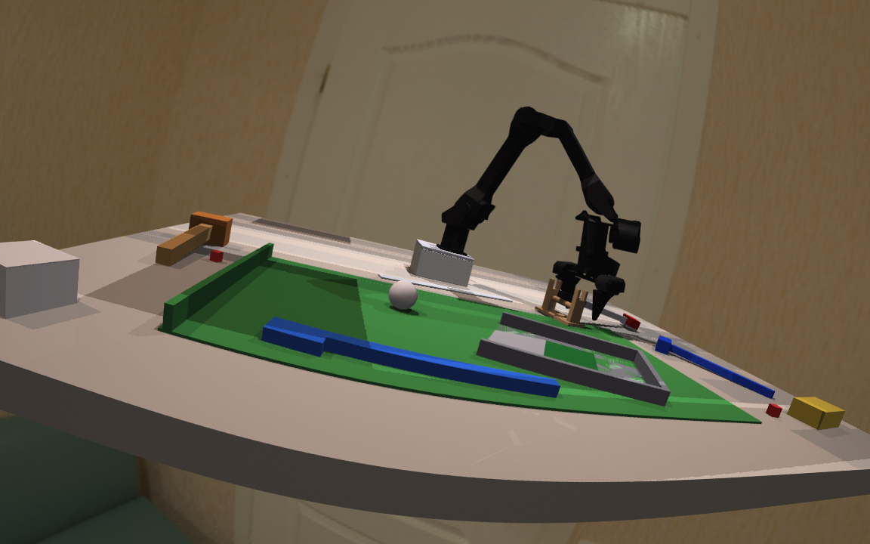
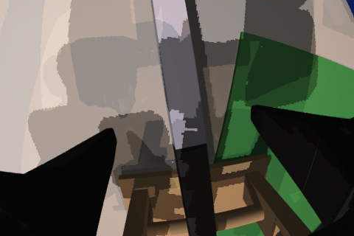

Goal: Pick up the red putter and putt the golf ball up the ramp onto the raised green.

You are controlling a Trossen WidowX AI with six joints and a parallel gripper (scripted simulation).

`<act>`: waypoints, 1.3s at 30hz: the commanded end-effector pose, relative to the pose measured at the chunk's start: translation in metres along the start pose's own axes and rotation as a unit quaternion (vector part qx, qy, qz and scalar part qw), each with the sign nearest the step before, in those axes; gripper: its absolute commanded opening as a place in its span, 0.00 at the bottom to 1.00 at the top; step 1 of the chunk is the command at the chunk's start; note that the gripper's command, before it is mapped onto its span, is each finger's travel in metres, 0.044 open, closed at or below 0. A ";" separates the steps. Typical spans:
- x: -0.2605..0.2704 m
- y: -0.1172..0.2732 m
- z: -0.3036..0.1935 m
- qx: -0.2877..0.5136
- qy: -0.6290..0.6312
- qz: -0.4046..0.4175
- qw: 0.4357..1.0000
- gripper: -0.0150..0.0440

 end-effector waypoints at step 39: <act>-0.004 0.095 0.011 0.000 0.000 0.002 1.000 0.25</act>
Point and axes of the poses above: the point midway between the two fingers, 35 mm back from their tips, its own y axis back along the fingers, its own x axis across the jaws, z = x × y, the point moved 4 cm from there along y, back along the fingers, and after that the axes turned 14 degrees about y, right-handed, at the moved point
